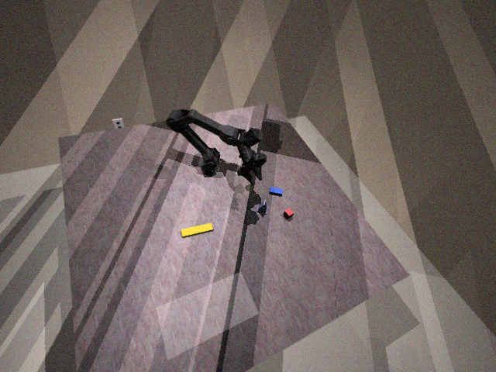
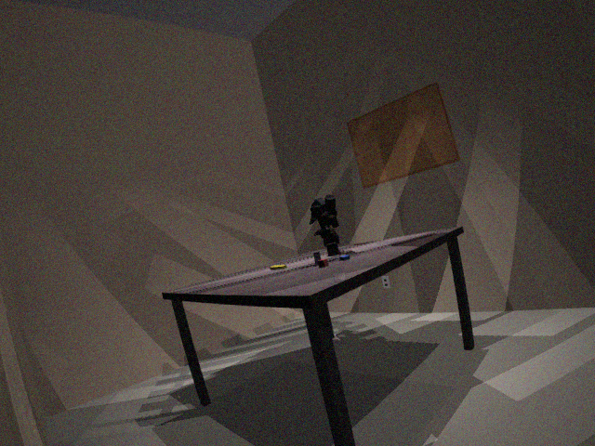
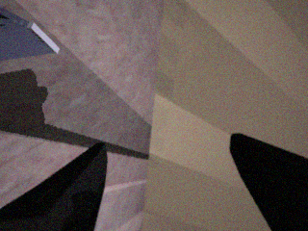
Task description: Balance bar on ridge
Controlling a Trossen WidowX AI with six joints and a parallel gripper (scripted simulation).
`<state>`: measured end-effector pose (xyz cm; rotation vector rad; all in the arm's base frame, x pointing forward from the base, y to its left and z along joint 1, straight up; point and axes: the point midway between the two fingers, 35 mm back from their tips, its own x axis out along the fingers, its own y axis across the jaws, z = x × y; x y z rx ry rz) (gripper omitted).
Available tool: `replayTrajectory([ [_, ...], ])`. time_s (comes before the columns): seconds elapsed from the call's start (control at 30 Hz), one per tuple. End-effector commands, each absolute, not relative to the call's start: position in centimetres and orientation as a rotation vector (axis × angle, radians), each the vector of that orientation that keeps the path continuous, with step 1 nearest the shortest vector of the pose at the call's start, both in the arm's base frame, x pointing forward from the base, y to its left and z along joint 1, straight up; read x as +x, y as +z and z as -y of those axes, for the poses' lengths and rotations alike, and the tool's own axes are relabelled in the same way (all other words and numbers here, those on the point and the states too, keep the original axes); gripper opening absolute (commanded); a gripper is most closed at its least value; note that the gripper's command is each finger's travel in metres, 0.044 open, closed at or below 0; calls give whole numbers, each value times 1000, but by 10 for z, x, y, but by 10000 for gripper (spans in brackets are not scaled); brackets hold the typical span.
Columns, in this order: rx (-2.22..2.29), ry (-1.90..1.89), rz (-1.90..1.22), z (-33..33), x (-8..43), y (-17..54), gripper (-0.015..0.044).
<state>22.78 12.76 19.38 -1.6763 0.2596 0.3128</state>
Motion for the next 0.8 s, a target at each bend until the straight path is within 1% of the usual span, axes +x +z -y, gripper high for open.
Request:
replayTrajectory([
  [0.0, -1712, 332, -308, -124, 238, 196, 315],
  [0.77, -1826, 493, -655, -79, 286, 181, 315],
])
